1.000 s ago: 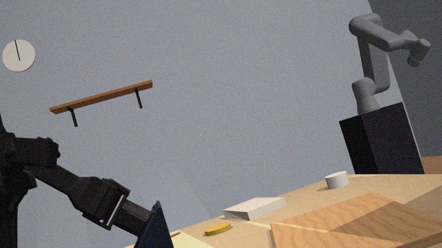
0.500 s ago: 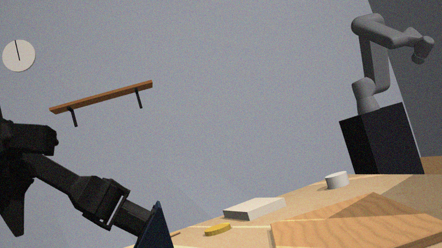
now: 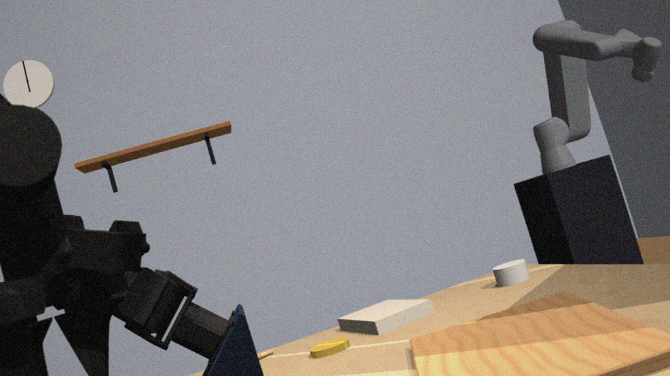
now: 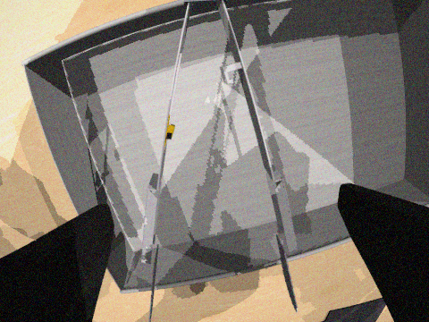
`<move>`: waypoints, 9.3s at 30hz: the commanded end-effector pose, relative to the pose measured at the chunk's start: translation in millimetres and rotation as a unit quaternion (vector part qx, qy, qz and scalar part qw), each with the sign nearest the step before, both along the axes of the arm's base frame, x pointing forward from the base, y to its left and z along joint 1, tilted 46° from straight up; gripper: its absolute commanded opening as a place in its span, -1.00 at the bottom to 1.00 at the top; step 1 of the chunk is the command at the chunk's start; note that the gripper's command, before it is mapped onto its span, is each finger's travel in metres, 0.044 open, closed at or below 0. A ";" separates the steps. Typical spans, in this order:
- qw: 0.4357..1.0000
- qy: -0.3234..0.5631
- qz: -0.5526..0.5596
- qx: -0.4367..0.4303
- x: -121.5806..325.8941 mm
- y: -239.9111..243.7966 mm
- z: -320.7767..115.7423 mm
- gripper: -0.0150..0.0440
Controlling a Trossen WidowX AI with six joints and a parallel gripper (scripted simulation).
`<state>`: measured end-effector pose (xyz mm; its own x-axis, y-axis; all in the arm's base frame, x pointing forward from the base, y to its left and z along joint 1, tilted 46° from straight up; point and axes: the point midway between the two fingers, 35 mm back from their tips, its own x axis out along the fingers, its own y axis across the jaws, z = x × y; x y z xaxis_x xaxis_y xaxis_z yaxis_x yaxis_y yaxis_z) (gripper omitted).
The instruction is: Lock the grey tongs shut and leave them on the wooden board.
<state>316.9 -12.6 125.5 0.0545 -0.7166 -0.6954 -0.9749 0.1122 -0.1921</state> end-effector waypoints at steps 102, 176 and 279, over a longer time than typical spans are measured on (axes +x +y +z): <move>1.000 -0.006 -0.007 0.002 4.7 -68.9 -70.0 0.08; 0.994 0.079 0.081 0.003 14.5 68.3 -23.2 -1.00; 0.530 0.205 0.689 -0.450 -190.6 316.9 -291.6 -1.00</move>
<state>132.2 301.2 -170.1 0.8798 -0.3462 -0.3257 -0.0111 -0.7000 0.7141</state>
